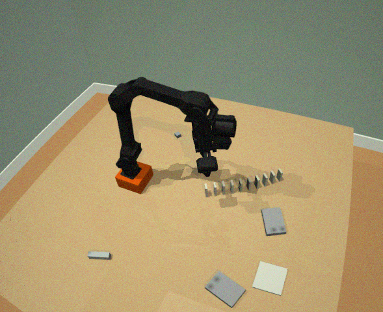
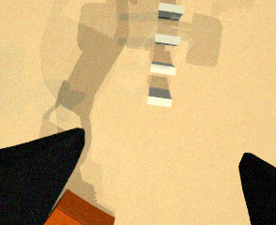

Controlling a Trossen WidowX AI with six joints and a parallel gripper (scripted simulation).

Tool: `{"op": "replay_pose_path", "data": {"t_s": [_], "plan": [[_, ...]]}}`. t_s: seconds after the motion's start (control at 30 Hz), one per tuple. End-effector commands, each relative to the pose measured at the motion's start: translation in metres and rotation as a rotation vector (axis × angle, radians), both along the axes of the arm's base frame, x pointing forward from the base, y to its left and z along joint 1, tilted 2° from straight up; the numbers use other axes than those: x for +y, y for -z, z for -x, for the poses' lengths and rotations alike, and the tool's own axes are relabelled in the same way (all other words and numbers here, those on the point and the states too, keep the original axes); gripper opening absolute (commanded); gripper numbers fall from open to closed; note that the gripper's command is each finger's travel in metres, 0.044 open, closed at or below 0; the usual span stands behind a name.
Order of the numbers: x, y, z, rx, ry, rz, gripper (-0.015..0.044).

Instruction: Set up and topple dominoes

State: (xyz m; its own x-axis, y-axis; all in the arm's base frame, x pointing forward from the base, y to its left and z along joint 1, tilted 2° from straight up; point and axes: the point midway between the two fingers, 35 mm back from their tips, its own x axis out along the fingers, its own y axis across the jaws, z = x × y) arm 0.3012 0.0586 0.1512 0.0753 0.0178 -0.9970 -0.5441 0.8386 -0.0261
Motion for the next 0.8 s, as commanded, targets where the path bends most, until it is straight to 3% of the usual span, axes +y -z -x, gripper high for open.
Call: {"op": "replay_pose_path", "data": {"t_s": [0.0,0.5,0.77], "plan": [[-0.002,0.001,0.005,0.022,0.061,0.000,0.0387],[-0.020,0.060,0.031,0.045,1.498,-0.089,0.0000],[-0.021,0.063,0.033,0.046,1.561,-0.093,0.0000]]}}
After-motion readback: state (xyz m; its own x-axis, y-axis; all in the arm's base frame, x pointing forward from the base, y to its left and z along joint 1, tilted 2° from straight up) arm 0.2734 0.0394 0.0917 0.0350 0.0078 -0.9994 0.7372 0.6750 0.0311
